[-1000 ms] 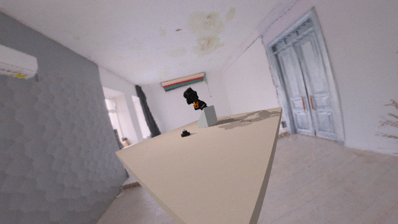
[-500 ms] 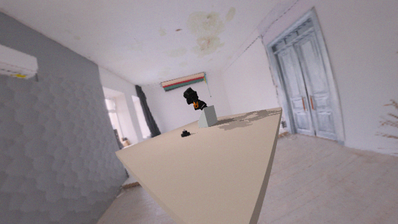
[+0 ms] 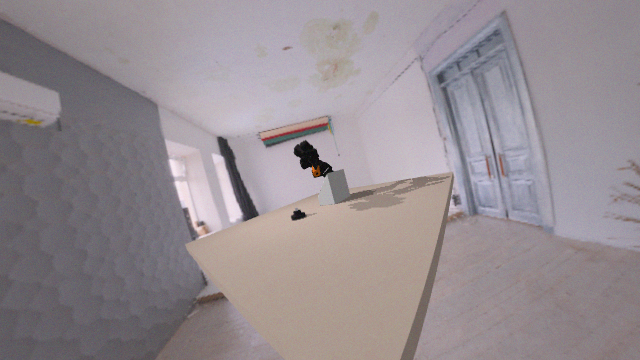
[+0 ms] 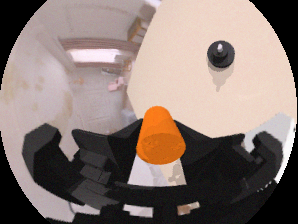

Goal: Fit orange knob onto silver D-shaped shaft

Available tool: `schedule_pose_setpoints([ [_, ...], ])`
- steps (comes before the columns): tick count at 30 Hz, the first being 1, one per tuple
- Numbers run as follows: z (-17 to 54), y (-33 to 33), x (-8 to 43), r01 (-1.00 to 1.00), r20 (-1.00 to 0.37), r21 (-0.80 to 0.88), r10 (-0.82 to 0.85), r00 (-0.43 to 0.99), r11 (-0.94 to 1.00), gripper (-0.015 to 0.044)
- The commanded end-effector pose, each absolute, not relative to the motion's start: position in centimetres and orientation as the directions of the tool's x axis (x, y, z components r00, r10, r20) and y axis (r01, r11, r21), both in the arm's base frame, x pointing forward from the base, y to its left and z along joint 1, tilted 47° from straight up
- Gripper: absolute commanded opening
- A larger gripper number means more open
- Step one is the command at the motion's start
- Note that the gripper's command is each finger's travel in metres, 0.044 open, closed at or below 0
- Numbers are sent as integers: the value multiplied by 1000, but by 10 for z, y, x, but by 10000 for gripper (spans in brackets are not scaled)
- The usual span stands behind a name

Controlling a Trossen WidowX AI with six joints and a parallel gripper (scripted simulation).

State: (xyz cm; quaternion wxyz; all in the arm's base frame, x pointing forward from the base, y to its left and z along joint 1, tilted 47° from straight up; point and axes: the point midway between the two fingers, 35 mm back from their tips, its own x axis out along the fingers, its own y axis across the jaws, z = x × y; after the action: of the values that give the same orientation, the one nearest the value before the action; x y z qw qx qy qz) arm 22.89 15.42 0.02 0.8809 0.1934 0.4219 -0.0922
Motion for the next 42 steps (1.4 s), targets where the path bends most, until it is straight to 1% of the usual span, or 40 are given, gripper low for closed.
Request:
schedule_pose_setpoints([
  [1, -1, 155, 234, 366, -789, 227, -50, 612, 902, 0],
  [11, -15, 147, 240, 484, -820, 64, -230, 524, 873, 0],
  [21, -28, 139, 246, 576, -818, -90, -390, 422, 812, 0],
  [32, -42, 131, 253, 651, -786, -247, -542, 299, 718, 0],
  [42, -54, 123, 258, 694, -728, -379, -660, 186, 613, 0],
])
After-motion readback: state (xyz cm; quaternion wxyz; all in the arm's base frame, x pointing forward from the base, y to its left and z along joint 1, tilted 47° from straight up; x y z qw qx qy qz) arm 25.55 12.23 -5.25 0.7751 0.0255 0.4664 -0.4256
